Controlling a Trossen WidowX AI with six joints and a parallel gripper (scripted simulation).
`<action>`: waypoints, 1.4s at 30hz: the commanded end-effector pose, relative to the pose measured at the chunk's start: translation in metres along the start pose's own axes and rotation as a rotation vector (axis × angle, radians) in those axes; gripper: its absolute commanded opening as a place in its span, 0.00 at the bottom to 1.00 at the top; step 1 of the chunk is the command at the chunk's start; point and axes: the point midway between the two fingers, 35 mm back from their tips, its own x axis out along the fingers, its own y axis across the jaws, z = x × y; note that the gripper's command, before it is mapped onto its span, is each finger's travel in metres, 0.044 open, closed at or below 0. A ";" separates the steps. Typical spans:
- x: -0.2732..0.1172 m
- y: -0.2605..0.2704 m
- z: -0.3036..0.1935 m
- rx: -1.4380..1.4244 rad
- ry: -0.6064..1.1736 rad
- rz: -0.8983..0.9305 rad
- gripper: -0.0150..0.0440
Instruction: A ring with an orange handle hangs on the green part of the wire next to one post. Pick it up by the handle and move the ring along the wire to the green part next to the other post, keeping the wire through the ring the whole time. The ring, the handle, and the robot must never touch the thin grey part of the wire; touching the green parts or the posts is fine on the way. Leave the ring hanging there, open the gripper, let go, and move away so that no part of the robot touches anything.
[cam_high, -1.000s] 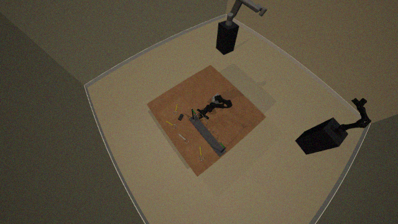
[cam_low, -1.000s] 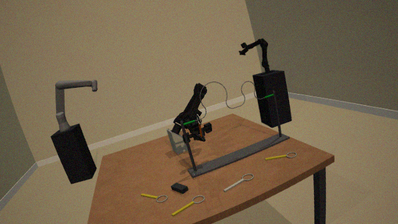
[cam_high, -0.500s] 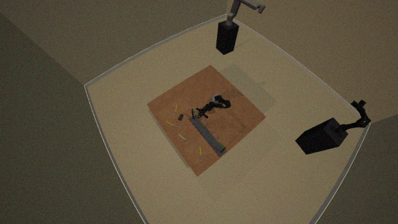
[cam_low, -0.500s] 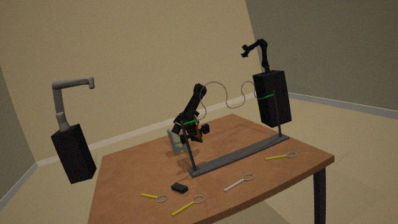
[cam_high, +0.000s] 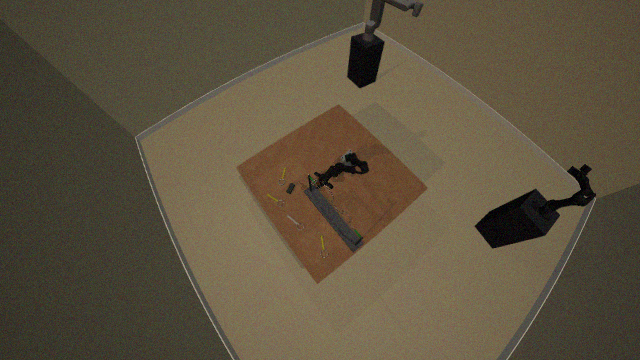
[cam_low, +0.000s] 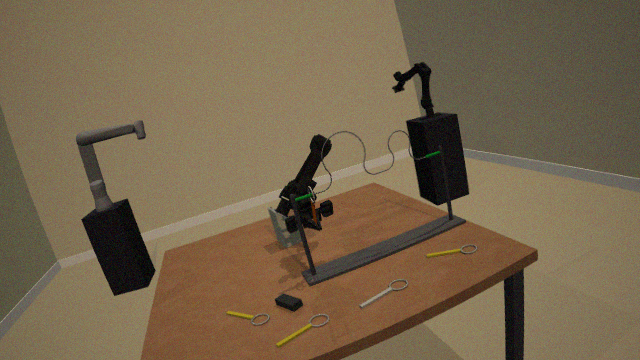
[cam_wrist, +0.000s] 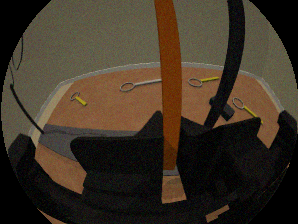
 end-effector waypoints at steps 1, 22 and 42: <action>0.000 -0.006 -0.001 -0.001 0.001 -0.003 0.00; 0.007 -0.012 -0.019 0.000 0.001 -0.003 0.00; 0.007 -0.012 -0.019 0.000 0.001 -0.003 0.00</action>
